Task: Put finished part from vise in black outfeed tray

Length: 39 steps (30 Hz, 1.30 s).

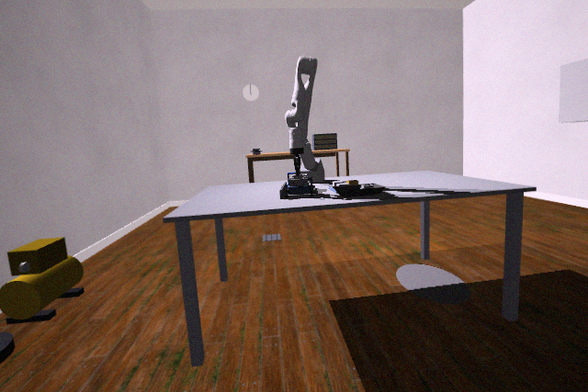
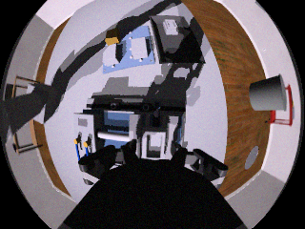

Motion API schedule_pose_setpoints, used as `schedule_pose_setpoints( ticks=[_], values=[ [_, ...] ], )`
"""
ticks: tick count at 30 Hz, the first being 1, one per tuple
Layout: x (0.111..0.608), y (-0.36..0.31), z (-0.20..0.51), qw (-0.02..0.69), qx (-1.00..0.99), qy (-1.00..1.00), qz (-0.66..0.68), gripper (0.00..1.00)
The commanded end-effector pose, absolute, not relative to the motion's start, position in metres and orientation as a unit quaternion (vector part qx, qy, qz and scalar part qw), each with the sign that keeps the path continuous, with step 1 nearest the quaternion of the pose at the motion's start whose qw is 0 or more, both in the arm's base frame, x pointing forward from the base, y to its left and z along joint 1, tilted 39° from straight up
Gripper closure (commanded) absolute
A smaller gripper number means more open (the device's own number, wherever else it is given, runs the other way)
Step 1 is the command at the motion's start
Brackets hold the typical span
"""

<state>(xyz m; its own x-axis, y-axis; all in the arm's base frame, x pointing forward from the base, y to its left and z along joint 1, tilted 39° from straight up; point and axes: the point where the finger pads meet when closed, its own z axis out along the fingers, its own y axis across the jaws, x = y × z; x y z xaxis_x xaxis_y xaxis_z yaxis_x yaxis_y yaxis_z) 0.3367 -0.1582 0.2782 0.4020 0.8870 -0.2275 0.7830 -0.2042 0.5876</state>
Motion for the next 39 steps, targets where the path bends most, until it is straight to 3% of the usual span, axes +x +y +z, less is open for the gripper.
schedule_pose_setpoints(
  ticks=[1,10,11,39],
  values=[
    [0.3369,-0.1582,0.2785,0.325,0.772,0.541,0.08,0.33],
    [0.3369,-0.1582,0.2785,0.325,0.772,0.541,0.08,0.33],
    [0.3369,-0.1582,0.2785,0.325,0.772,0.541,0.08,1.0],
    [0.3369,-0.1582,0.2785,0.325,0.772,0.541,0.08,1.0]
  ],
)
